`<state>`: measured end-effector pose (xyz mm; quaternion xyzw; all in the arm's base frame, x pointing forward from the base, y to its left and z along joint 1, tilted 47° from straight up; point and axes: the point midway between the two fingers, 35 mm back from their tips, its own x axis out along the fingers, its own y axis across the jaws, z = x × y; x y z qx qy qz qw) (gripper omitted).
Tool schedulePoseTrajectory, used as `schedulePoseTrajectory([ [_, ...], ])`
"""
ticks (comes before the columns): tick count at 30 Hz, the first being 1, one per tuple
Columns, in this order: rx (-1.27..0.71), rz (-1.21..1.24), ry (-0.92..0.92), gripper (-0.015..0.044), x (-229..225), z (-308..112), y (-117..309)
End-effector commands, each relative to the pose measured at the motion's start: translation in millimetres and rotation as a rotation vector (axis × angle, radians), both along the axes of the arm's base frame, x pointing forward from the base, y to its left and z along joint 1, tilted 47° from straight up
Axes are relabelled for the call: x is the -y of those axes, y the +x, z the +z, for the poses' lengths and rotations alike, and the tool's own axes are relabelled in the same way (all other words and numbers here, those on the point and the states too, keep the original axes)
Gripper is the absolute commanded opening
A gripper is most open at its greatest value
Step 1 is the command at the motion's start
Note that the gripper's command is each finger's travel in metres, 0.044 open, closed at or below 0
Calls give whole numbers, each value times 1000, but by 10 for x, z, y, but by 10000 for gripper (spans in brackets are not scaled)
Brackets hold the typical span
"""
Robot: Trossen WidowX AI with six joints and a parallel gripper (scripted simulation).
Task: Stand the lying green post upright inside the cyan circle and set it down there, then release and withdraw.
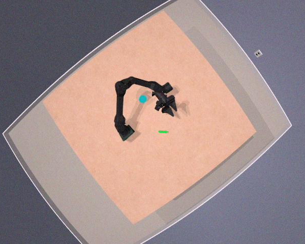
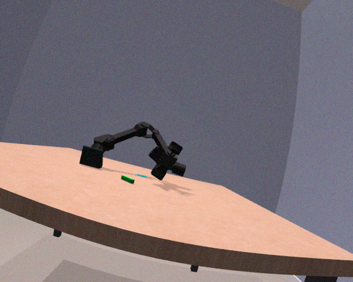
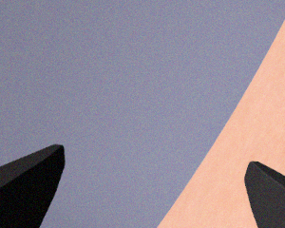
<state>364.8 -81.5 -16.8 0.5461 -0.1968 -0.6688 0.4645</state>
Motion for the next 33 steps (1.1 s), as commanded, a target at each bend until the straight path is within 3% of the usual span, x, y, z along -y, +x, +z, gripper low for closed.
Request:
schedulePoseTrajectory([
  [1, -12, 2, 4, 374, 9, -7, -5],
  [7, -357, 83, 163, 233, 256, -205, -167],
  [14, -724, 257, 440, 233, 490, -412, -403],
  [21, -964, 513, 759, 233, 646, -558, -640],
  [27, -1048, 801, 1025, 233, 732, -631, -821],
  [33, -1010, 1143, 1238, 233, 795, -656, -968],
])
